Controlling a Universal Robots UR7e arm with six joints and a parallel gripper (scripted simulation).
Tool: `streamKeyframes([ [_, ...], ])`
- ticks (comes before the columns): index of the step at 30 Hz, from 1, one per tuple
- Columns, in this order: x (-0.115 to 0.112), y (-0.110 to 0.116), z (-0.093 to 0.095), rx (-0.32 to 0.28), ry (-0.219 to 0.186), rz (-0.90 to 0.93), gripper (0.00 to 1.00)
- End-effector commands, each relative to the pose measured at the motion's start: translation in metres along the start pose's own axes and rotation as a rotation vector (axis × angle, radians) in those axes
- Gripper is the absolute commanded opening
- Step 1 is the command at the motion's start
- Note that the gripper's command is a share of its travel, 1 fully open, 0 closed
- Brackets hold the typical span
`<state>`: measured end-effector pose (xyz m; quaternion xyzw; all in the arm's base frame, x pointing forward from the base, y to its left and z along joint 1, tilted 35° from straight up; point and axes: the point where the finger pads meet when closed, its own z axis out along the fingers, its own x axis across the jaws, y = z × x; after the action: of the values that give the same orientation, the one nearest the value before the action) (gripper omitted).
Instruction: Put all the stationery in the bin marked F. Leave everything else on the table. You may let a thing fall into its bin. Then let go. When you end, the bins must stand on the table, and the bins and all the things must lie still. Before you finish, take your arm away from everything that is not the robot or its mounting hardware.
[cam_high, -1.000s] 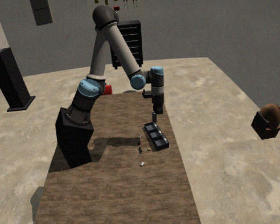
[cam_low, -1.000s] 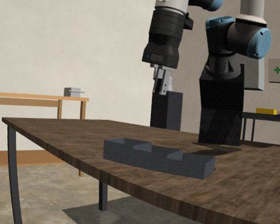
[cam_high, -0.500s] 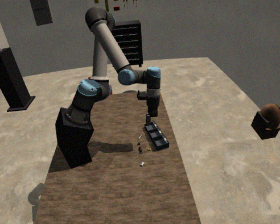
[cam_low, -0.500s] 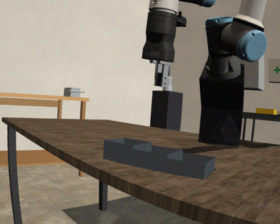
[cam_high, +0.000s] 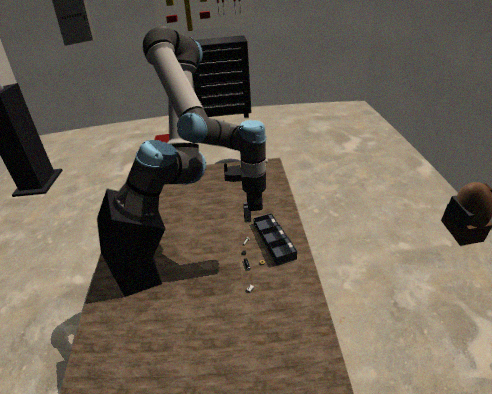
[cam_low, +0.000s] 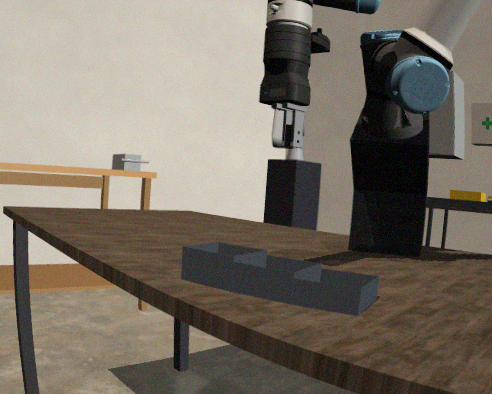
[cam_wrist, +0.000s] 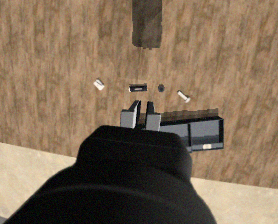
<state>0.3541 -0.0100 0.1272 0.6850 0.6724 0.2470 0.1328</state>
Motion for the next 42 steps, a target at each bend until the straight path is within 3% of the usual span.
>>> streamKeyframes([
  [1, -0.003, -0.007, -0.004, -0.025, 0.036, 0.012, 0.31],
  [12, -0.003, -0.007, -0.004, -0.025, 0.036, 0.012, 0.31],
  [16, -0.003, 0.005, 0.007, -0.023, 0.038, 0.112, 0.31],
  [31, 0.0, 0.095, 0.086, -0.02, 0.088, 0.632, 0.31],
  [33, 0.0, 0.095, 0.086, -0.02, 0.088, 0.632, 0.31],
  [38, 0.0, 0.13, 0.118, -0.004, 0.097, 0.831, 0.31],
  [42, 0.0, 0.13, 0.119, 0.005, 0.099, 0.959, 0.31],
])
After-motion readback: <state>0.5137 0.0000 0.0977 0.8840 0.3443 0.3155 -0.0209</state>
